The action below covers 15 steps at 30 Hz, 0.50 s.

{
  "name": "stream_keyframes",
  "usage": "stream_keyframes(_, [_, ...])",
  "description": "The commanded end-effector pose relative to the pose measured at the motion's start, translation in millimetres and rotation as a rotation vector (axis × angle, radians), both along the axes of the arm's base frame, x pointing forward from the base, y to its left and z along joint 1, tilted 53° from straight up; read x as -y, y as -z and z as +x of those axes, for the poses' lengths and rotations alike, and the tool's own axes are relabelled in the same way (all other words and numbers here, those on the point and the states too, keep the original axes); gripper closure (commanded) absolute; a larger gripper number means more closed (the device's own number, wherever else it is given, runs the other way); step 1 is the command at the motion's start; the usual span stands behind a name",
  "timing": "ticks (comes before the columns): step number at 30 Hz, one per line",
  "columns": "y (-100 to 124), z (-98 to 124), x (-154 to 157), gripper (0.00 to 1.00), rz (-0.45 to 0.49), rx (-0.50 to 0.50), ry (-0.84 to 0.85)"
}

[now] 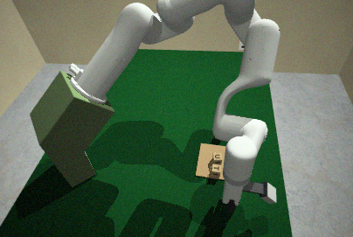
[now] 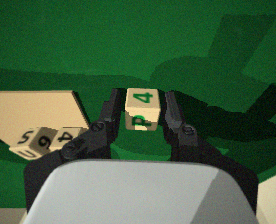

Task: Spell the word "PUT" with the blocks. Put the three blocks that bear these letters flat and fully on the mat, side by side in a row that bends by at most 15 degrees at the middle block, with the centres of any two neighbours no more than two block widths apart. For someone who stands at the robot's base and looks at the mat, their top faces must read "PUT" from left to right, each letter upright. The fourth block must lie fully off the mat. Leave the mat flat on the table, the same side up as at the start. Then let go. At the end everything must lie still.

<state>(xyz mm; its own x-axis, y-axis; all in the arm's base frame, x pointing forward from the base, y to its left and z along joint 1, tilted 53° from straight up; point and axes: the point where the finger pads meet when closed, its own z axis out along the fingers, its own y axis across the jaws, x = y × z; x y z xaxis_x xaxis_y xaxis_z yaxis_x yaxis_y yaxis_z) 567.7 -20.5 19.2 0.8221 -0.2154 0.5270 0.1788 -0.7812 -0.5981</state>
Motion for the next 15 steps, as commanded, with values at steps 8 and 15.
stream_keyframes(8, [-0.8, 0.4, 1.1, 0.53, -0.001, 0.001, 0.002])
stream_keyframes(15, [-0.8, 0.4, 1.1, 0.73, -0.001, 0.001, 0.002])
